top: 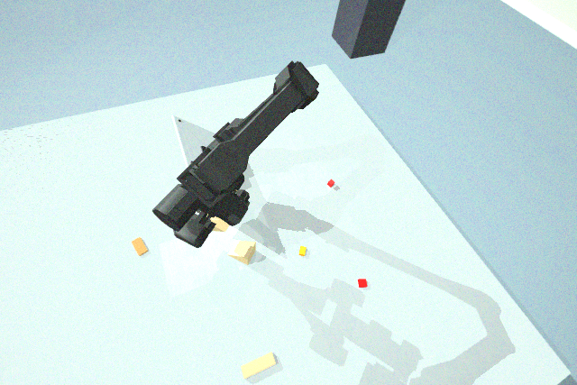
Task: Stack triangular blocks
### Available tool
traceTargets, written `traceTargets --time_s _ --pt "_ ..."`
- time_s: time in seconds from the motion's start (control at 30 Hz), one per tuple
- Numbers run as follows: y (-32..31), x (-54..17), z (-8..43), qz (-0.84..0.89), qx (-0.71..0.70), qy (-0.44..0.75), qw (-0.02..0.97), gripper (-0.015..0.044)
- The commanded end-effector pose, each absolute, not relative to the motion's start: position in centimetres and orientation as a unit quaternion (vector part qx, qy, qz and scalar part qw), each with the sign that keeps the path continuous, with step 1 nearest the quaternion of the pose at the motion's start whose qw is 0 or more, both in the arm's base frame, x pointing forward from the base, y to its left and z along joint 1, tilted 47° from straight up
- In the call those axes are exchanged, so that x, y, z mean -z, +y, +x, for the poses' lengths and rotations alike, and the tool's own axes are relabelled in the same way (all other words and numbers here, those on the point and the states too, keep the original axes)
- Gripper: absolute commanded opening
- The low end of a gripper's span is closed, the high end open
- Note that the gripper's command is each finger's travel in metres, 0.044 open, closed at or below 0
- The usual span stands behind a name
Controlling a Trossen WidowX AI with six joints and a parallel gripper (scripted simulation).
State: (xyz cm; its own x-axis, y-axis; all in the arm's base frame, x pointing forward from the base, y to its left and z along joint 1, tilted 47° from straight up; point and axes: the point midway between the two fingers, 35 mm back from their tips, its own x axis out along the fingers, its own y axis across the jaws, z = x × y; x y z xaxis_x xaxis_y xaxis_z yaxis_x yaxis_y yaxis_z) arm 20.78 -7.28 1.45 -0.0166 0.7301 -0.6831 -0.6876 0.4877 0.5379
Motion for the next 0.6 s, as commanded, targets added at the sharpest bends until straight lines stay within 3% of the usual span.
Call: traceTargets --time_s 0.0,0.57 --pt "-6.9 -1.9 20.1 0.017 -0.508 0.502 0.7 0.0" --pt "-0.7 1.6 22.0 0.018 -0.508 0.501 0.701 0.0"
